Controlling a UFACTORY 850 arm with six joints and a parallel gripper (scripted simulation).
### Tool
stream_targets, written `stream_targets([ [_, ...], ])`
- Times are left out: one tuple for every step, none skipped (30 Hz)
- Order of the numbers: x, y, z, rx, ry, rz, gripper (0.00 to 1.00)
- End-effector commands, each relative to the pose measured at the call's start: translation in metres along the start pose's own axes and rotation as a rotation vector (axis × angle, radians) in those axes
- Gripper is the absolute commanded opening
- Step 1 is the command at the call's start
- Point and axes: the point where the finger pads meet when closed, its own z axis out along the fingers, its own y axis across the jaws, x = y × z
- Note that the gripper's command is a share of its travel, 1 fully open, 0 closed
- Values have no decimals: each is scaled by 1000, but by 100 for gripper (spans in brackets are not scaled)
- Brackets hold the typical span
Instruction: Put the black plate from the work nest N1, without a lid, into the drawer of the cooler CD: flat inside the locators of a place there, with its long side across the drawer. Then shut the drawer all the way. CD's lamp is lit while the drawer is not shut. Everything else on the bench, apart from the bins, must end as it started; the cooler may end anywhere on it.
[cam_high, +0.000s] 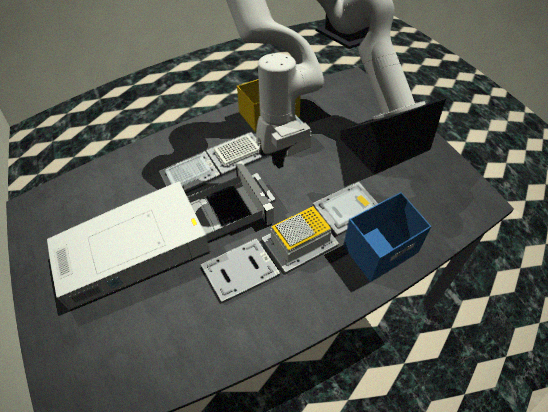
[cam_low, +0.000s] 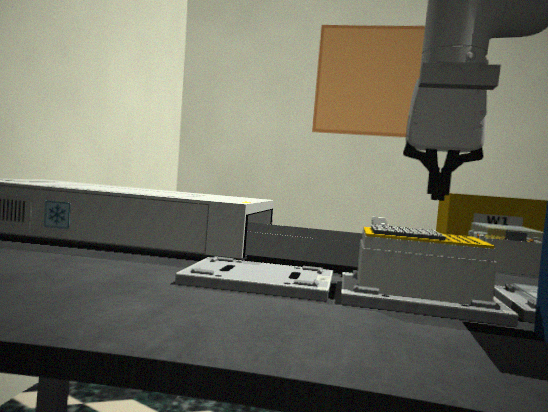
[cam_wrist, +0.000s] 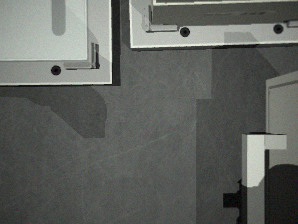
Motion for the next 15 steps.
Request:
stream_targets([
  [0, 1, 6, -2, 1, 1, 0],
  [0, 1, 7, -2, 1, 1, 0],
  [0, 1, 9, -2, 1, 1, 0],
  [0, 1, 11, -2, 1, 1, 0],
  [0, 1, 12, -2, 1, 1, 0],
  [0, 1, 14, -2, 1, 1, 0],
  [0, 1, 16, -2, 1, 1, 0],
  [0, 1, 17, -2, 1, 1, 0],
  [0, 1, 17, -2, 1, 1, 0],
  [0, 1, 17, -2, 1, 1, 0],
  [0, 1, 19, -2, 1, 1, 0],
  [0, 1, 21, -2, 1, 1, 0],
  [0, 1, 22, -2, 1, 1, 0],
  [0, 1, 24, -2, 1, 1, 0],
  [0, 1, 26, -2, 1, 1, 0],
])
